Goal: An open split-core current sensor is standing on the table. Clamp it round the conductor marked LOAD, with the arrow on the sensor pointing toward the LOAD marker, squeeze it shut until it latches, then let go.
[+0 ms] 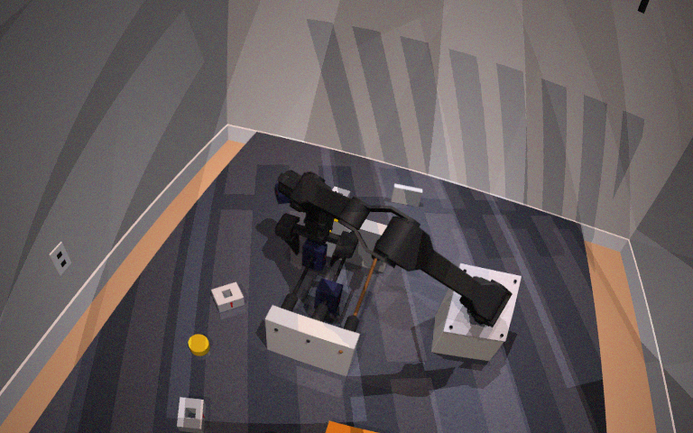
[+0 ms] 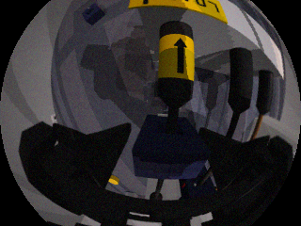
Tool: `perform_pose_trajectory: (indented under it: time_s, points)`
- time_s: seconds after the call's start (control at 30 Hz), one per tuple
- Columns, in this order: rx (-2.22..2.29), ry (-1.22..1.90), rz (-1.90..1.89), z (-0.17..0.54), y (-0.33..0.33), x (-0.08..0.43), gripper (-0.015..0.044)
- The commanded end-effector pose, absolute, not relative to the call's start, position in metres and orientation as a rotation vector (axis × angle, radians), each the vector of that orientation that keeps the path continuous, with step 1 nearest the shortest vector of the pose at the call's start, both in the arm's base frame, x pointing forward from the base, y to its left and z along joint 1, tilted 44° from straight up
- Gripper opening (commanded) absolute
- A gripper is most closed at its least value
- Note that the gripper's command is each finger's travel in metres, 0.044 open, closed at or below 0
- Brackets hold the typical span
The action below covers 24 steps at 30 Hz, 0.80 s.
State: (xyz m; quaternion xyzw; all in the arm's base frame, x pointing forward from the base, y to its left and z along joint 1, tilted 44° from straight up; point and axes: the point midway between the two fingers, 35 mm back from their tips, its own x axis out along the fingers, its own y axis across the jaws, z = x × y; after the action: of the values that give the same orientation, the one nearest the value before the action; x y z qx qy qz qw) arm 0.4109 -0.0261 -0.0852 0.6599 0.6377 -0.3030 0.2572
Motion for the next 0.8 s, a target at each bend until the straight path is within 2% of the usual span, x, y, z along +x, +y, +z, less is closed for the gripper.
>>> perform_pose_trajectory:
  time_s: [0.0,0.2,0.4,0.6,0.77]
  points:
    - [1.789,1.730,-0.821,-0.085,-0.026,0.411,0.0440]
    - [1.788,1.728,-0.821,-0.077,-0.034,0.413,0.0440]
    - [1.782,1.726,-0.818,-0.008,-0.096,0.411,0.0440]
    - [1.780,1.722,-0.801,-0.007,-0.099,0.410,0.0440]
    - [1.684,1.583,-0.390,-0.032,-0.120,0.402,0.0440]
